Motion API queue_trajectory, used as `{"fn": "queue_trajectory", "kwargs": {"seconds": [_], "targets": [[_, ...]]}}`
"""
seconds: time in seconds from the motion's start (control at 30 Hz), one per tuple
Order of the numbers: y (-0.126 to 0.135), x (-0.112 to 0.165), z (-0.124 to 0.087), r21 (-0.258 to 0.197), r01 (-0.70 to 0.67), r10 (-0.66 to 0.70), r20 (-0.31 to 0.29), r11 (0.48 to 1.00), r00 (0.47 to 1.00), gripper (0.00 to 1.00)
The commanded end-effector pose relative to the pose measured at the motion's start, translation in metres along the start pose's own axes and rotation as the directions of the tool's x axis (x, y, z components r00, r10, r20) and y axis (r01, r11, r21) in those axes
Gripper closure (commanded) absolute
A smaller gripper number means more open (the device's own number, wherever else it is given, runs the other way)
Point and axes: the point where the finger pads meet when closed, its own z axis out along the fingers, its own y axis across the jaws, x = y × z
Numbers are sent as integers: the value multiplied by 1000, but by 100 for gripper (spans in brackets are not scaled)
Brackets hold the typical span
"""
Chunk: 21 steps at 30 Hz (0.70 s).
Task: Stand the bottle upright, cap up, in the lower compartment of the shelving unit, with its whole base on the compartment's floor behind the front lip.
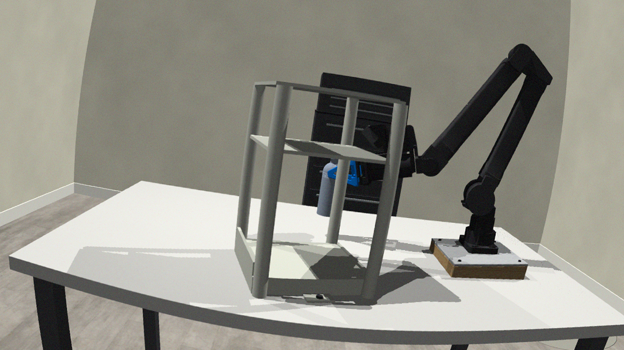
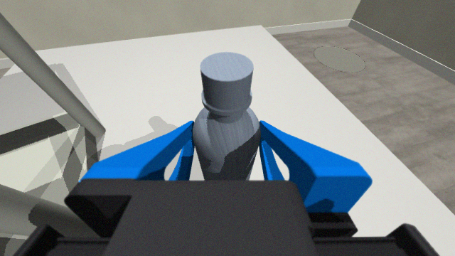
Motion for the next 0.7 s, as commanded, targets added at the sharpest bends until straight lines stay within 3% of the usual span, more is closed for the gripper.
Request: {"fn": "queue_trajectory", "kwargs": {"seconds": [0.0,0.3,0.67], "targets": [[1,-2,-12,-3,4,-4,2,1000,1000,63],[0,-2,-35,-2,4,-4,0,1000,1000,63],[0,-3,-40,-2,4,-4,1,1000,1000,63]]}}
